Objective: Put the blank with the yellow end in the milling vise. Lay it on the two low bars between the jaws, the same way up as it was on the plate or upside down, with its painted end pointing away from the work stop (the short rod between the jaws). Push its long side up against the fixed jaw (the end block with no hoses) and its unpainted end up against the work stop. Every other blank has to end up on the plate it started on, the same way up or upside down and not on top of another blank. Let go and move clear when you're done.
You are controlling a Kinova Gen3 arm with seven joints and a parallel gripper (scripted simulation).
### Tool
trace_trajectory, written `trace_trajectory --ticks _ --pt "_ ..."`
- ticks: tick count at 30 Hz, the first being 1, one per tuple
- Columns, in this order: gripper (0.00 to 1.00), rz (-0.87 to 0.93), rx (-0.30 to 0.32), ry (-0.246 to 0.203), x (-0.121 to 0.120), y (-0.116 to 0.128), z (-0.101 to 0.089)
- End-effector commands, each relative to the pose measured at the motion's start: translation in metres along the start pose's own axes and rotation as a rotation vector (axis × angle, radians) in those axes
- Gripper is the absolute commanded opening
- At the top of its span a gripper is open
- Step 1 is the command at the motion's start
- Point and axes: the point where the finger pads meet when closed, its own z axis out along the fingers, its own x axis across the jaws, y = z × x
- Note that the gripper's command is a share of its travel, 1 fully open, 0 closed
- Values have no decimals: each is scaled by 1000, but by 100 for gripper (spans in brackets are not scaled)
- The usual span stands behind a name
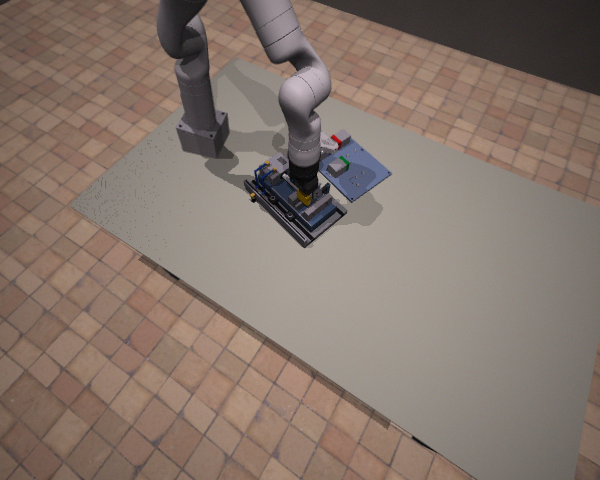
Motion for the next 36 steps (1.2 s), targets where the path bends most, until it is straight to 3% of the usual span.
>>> trace_trajectory --ticks 1,36 --pt "0 13 -1 3 1 0 1" --pt "0 13 -1 3 1 0 1"
